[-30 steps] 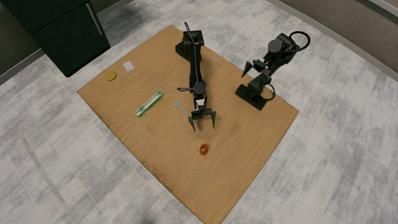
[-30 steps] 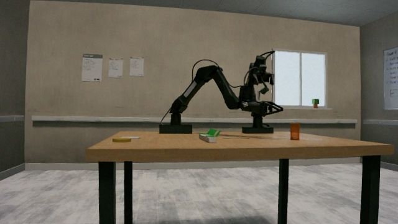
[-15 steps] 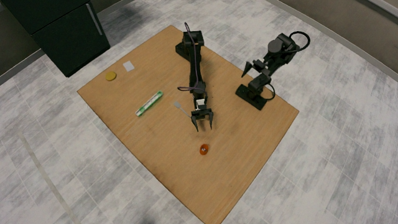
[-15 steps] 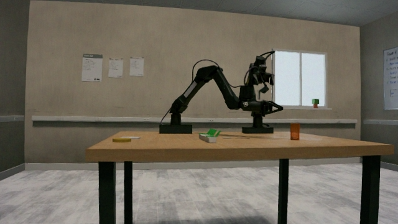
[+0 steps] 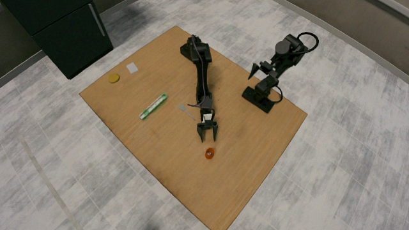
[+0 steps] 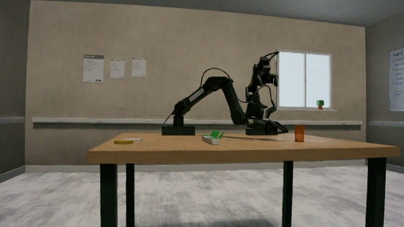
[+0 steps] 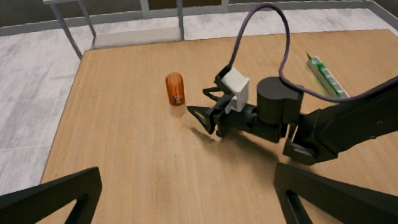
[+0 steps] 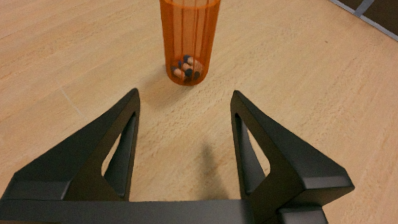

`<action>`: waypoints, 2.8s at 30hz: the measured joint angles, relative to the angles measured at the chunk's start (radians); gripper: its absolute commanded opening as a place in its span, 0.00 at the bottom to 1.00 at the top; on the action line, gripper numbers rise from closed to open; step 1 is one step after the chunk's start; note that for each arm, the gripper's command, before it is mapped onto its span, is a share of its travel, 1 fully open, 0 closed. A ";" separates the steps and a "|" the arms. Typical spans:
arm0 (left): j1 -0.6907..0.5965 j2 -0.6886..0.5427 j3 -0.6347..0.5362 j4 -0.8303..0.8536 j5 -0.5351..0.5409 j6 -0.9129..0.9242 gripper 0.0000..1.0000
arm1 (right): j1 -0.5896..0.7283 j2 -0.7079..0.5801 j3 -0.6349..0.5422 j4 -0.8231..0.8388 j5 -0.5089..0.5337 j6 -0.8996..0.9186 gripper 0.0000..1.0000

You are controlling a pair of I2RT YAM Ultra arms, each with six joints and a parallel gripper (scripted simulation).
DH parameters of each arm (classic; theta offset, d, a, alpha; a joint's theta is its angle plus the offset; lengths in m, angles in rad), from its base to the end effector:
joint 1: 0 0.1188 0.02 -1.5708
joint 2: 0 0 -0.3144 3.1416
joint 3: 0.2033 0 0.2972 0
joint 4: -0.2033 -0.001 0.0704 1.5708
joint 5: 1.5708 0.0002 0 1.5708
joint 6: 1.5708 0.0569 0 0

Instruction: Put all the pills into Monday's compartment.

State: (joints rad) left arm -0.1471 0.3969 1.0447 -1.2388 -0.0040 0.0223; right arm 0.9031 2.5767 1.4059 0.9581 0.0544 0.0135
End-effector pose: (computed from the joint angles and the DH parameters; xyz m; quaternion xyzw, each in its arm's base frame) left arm 0.0314 -0.0034 0.3927 0.0737 0.8793 -0.0276 0.4697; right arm 0.3598 0.4530 0.0153 -0.3193 0.7095 0.2588 0.5724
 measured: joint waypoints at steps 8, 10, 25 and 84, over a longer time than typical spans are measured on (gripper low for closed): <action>0.000 0.000 0.000 0.000 0.000 0.000 1.00 | 0.000 -0.001 0.014 0.001 0.003 0.000 0.65; 0.000 0.000 0.000 0.000 0.000 0.000 1.00 | 0.000 -0.001 0.014 0.001 0.003 0.000 0.65; 0.000 0.000 0.000 0.000 0.000 0.000 1.00 | 0.000 0.002 0.119 -0.059 0.003 -0.001 0.65; 0.000 0.000 0.000 0.000 0.000 0.000 1.00 | -0.006 0.196 0.441 -0.220 0.003 -0.003 0.61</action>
State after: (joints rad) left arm -0.1471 0.3969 1.0447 -1.2388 -0.0040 0.0223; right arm 0.8974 2.7728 1.8469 0.7376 0.0574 0.0101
